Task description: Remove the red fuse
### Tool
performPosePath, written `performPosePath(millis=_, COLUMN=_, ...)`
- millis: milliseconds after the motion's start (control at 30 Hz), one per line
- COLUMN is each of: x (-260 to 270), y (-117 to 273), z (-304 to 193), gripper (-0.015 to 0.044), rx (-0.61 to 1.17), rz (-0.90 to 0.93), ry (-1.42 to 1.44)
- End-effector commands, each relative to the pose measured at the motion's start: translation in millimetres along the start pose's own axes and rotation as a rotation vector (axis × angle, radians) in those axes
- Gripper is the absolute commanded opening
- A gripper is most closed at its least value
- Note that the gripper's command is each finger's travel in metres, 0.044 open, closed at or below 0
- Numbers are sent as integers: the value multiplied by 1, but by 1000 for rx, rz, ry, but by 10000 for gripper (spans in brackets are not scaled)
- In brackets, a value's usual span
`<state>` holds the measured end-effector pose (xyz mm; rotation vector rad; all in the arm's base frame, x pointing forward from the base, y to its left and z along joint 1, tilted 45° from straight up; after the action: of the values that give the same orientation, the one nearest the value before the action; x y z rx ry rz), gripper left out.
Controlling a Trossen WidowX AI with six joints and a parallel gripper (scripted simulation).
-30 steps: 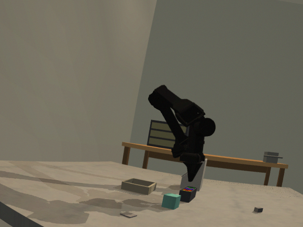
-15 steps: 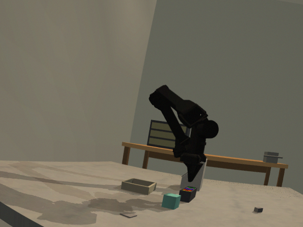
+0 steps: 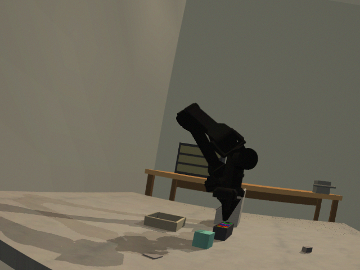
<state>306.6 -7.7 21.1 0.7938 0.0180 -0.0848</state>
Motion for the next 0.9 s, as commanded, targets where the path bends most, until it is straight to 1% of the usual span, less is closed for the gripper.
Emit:
performPosePath(millis=0, x=-1, y=-6, z=1, gripper=74, rx=-5, rz=-2, ry=6)
performPosePath(millis=867, x=-1, y=-17, z=2, gripper=74, rx=-6, rz=-2, ry=6)
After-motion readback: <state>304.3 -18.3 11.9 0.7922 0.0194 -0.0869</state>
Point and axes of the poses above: the point midway between the two fingers, 35 mm back from their tips, its own y axis back along the fingers, its own x axis across the jaws, z = x × y, the point moved 6 cm from there along y, back along the fingers, and after that the axes turned 10 degrees about y, right-handed, at the moved point
